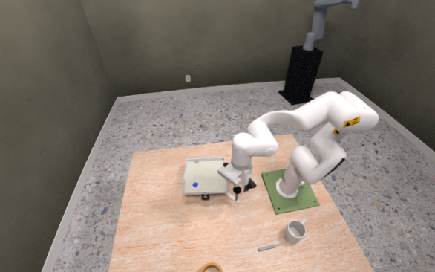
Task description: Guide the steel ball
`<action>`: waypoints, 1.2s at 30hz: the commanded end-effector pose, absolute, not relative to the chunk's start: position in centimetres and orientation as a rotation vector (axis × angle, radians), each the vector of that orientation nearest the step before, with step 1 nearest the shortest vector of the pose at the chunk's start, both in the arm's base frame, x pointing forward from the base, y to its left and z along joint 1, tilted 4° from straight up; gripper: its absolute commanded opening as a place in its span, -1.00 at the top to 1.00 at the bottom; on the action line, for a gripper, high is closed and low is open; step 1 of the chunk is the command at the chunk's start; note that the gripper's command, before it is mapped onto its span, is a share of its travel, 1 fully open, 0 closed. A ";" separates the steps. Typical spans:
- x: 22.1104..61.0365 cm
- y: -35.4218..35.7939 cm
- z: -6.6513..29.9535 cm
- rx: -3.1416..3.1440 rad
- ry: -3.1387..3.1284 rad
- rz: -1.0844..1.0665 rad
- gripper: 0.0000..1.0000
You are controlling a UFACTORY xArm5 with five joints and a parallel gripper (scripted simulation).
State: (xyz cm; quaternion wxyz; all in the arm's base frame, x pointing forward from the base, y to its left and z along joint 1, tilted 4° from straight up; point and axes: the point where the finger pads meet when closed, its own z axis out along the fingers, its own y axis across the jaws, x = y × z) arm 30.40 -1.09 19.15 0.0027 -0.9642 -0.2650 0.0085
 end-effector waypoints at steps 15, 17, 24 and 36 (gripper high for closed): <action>30.5 -1.1 19.3 -3.025 -0.831 0.021 -0.24; 30.5 -1.1 19.2 -3.025 -0.831 0.021 -0.24; 30.5 -1.1 19.1 -3.025 -0.831 0.021 -0.24; 30.5 -1.0 18.4 -3.025 -0.831 0.021 -0.24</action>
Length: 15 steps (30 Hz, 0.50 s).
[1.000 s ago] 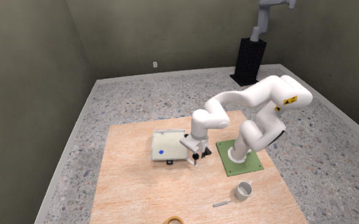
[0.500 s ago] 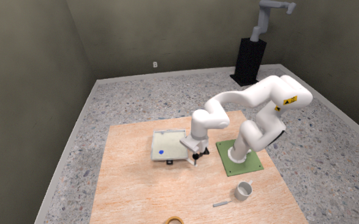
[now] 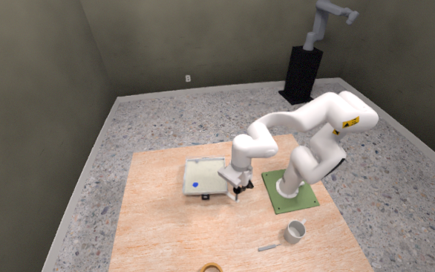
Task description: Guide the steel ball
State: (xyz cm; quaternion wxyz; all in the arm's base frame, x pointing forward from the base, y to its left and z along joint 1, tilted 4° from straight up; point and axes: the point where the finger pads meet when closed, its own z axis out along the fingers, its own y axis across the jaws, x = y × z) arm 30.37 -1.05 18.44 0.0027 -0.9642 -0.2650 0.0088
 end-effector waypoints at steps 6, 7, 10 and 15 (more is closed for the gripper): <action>30.5 -1.0 17.8 -3.025 -0.831 0.021 -0.24; 30.5 -1.0 17.7 -3.025 -0.831 0.021 -0.24; 30.5 -1.0 17.4 -3.025 -0.831 0.021 -0.24; 30.5 -1.0 17.0 -3.025 -0.831 0.021 -0.24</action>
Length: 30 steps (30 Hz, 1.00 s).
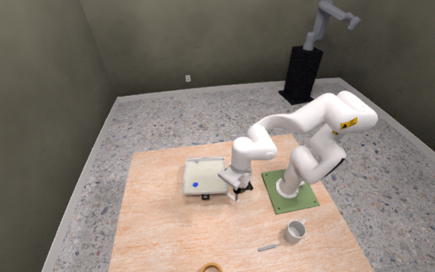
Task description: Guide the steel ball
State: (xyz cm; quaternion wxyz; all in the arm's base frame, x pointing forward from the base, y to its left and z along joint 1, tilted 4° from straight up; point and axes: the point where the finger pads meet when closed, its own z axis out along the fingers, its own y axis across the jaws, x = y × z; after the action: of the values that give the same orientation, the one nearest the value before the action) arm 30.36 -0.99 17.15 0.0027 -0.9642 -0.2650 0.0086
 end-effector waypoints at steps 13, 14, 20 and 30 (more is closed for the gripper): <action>30.5 -0.9 16.2 -3.025 -0.831 0.021 -0.24; 30.5 -0.9 16.1 -3.025 -0.831 0.021 -0.24; 30.5 -0.9 16.0 -3.025 -0.831 0.021 -0.24; 30.5 -0.9 16.0 -3.025 -0.831 0.021 -0.24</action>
State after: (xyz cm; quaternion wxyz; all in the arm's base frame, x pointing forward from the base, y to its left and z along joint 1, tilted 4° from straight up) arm 30.35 -0.93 15.89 0.0026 -0.9642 -0.2650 0.0085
